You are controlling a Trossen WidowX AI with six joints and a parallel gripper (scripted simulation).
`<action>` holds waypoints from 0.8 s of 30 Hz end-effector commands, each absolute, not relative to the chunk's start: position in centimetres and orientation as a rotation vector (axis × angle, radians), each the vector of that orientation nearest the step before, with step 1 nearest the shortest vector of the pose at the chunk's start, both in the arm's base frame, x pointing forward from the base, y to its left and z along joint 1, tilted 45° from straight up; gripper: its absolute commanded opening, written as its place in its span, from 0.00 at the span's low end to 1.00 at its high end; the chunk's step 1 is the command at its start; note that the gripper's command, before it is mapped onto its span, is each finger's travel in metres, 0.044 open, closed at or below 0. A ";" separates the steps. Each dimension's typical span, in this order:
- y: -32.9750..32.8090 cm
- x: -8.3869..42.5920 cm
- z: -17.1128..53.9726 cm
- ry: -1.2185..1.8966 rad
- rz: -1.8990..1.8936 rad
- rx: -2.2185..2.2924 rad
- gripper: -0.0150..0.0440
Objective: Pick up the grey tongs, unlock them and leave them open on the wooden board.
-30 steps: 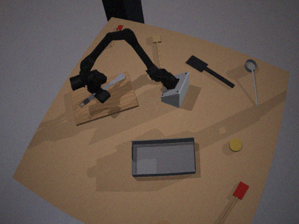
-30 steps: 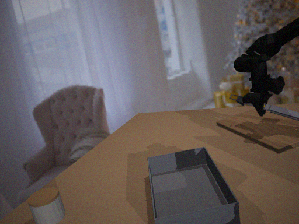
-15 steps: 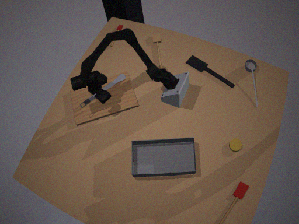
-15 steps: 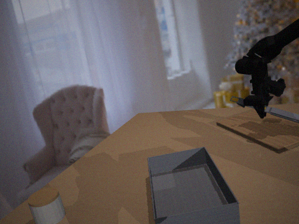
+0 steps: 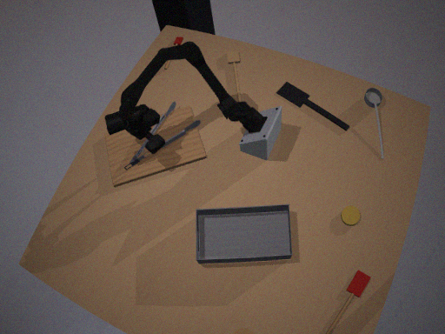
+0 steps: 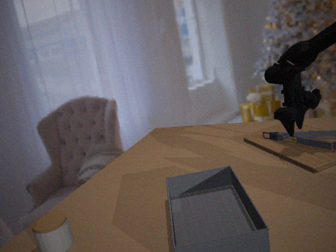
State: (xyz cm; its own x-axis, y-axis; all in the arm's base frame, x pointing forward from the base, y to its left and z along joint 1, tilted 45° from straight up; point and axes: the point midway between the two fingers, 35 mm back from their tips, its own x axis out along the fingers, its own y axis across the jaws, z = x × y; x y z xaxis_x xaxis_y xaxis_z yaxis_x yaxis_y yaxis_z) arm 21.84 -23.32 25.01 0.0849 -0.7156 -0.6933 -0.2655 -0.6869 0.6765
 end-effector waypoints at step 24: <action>-18.7 33.2 35.2 -0.978 -1.502 2.076 1.00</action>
State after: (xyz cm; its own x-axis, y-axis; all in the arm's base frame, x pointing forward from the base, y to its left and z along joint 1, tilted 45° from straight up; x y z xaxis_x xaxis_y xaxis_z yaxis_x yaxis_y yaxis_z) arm 31.65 -19.79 34.14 0.1686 -0.7270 -0.6656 -0.2982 -0.6812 0.6686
